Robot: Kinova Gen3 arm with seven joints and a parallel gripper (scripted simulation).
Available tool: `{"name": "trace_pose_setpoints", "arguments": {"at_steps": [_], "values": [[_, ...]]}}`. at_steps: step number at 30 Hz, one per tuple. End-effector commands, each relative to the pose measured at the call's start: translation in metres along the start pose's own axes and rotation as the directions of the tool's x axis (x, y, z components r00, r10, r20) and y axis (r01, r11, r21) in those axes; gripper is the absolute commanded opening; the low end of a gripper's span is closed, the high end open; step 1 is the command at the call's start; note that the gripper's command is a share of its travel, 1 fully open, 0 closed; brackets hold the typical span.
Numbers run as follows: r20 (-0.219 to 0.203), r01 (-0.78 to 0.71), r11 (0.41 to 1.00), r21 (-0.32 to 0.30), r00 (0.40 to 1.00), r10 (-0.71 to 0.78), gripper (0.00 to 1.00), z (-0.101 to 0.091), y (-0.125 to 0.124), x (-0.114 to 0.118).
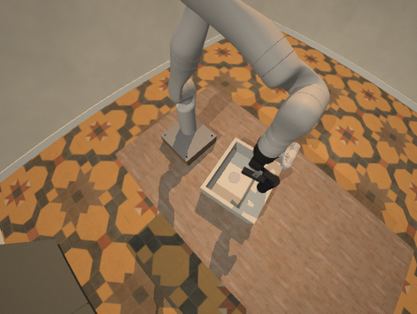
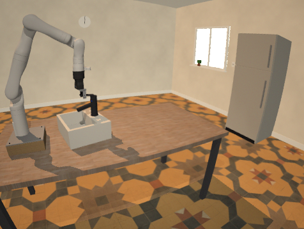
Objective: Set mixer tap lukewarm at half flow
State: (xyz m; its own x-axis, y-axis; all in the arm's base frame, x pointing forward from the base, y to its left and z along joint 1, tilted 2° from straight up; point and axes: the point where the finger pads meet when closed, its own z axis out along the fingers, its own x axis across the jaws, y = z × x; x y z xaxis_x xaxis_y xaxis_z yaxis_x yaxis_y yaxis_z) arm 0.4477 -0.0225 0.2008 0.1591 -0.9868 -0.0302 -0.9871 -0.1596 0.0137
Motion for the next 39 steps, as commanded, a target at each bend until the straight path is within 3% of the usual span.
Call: {"name": "trace_pose_setpoints", "arguments": {"at_steps": [1, 16, 17, 39], "values": [[0.0, 0.0, 1.0, 0.002, 1.0, 0.0, 1.0, -0.0008, -0.0004, 0.0001], [0.0, 0.0, 1.0, 0.002, 1.0, 0.0, 1.0, -0.0008, -0.0004, 0.0001], [0.0, 0.0, 1.0, 0.002, 1.0, 0.0, 0.0, -0.0008, -0.0004, 0.0001], [0.0, 0.0, 1.0, 0.002, 1.0, 0.0, 0.0, -0.0008, -0.0004, 0.0001]]}}
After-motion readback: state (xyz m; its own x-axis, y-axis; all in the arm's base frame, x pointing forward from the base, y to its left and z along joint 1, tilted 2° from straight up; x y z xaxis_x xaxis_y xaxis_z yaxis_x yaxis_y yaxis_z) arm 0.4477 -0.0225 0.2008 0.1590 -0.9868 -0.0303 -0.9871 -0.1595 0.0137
